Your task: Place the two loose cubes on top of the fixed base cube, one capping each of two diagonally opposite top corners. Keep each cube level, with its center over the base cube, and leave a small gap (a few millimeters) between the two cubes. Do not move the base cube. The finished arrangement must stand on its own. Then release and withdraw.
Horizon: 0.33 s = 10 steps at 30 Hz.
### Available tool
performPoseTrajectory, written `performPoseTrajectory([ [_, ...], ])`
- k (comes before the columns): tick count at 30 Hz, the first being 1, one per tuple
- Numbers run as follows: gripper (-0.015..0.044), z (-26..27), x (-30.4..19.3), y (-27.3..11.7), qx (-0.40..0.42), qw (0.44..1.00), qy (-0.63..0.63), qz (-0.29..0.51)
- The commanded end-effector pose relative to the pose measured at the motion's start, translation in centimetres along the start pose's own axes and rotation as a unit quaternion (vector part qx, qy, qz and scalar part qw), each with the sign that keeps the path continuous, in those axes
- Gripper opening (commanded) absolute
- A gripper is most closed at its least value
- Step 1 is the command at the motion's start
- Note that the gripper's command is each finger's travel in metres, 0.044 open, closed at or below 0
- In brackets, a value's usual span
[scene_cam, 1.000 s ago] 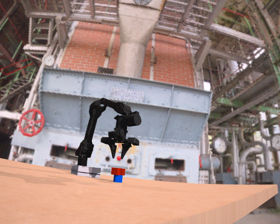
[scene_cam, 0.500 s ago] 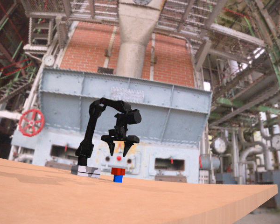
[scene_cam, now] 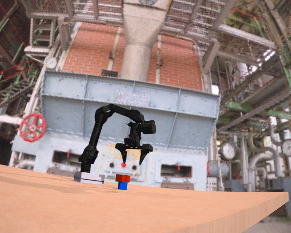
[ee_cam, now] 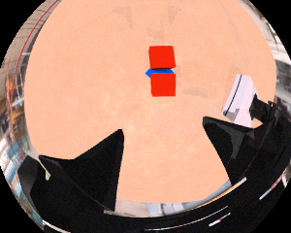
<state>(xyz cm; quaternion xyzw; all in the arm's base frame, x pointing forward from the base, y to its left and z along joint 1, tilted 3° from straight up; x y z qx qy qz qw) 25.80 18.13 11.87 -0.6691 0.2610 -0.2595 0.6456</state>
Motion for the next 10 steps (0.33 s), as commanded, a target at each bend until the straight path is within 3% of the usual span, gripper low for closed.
performPoseTrajectory([
  [1, 0.04, 1.0, -4.9, -0.2, 0.0, 1.0, 0.009, 0.006],
  [10, 0.04, 1.3, -7.2, -0.3, 0.002, 1.0, 0.02, 0.01],
])
Point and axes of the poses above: the point midway between the two fingers, 35 mm back from their tips, its own y axis out along the fingers, its own z axis across the jaws, x = y × z, the point moved 2 cm from there along -y, back along the fingers, and after that the axes turned 5 degrees about -y, right-handed, at the moved point
